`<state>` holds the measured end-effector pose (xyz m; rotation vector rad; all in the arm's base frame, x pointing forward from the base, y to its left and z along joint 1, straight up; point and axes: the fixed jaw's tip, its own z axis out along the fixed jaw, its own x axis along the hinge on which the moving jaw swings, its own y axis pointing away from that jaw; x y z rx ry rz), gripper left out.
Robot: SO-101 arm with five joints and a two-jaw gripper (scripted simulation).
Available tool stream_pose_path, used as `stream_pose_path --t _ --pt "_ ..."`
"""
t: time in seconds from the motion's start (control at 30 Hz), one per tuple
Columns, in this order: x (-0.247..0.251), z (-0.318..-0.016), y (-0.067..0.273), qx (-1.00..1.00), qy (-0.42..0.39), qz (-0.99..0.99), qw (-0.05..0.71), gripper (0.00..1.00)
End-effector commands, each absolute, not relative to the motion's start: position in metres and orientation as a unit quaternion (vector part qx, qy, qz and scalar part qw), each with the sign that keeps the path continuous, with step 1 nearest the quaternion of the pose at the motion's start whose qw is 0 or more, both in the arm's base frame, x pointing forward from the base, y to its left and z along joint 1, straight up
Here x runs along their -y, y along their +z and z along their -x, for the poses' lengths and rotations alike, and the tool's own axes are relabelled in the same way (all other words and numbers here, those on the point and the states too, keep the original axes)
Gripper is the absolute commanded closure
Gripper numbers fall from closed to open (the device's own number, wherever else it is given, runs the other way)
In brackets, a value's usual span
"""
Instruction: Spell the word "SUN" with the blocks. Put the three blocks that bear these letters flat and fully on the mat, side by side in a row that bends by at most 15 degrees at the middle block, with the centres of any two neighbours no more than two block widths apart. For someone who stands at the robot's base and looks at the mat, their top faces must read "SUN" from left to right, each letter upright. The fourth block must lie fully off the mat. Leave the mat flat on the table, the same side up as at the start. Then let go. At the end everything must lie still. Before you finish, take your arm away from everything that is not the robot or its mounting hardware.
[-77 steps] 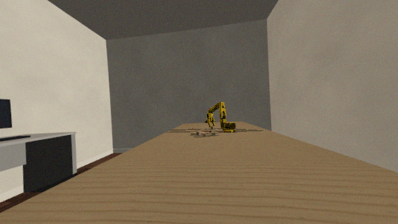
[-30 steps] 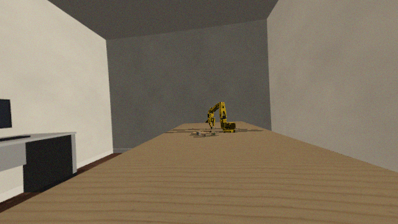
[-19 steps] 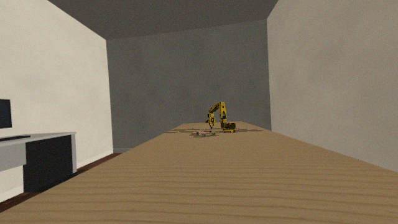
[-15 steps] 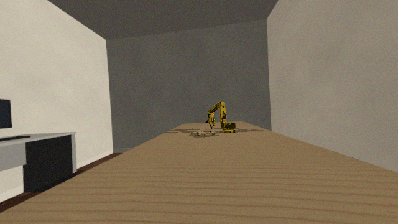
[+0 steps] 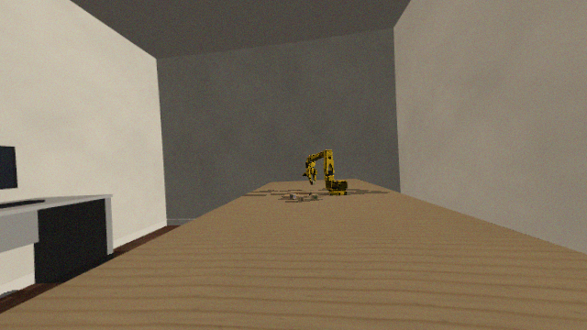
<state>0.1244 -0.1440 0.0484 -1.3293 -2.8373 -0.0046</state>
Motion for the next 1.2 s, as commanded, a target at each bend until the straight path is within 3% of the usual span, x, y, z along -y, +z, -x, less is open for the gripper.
stream_pose_path --t 0.0,1.17 --pt "0.1494 -0.1299 0.0705 0.905 0.016 0.424 -0.032 1.0" --pt "0.1492 -0.1286 0.0746 0.929 0.018 0.369 -0.031 1.0"
